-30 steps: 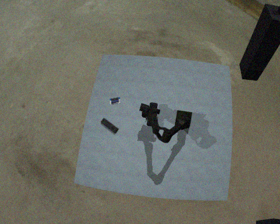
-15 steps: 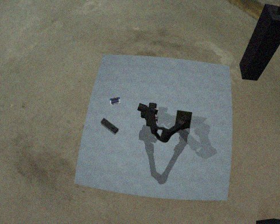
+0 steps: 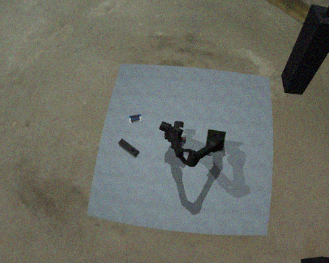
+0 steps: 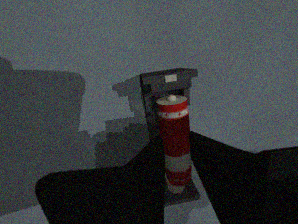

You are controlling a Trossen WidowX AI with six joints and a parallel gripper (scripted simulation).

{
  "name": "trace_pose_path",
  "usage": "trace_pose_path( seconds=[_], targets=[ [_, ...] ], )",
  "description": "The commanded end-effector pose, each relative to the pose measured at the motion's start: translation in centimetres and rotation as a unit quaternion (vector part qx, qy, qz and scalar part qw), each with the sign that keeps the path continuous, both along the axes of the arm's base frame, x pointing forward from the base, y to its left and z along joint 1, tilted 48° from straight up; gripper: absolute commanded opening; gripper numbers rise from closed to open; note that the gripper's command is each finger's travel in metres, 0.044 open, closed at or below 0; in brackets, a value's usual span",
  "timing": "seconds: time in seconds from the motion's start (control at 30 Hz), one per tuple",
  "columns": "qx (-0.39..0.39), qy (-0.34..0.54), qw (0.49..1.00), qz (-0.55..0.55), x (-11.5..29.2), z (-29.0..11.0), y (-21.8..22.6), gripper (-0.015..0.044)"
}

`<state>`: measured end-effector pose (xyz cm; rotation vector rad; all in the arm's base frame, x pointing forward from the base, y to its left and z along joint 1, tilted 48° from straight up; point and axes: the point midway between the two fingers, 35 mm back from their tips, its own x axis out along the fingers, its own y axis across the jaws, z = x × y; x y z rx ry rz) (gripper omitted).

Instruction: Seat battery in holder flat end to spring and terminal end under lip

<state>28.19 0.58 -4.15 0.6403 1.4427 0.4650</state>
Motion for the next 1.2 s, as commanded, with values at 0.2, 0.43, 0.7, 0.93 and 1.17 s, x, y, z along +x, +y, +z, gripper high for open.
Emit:
trace_pose_path(
  seconds=[0.2, 0.43, 0.7, 0.93, 1.17],
  targets=[
    [0.002, 0.024, 1.000, 0.018, -0.1, -0.1, 0.4, 0.0059],
    [-0.001, 0.027, 0.999, 0.020, -0.1, -0.1, 0.4, 0.0059],
    [0.000, 0.027, 0.999, 0.019, -0.1, -0.1, 0.4, 0.0059],
    [0.000, 0.026, 0.999, 0.019, 0.5, 0.0, 0.3, 0.0059],
    [0.000, 0.025, 1.000, 0.019, 1.1, 0.0, 0.2, 0.0059]
  ],
)
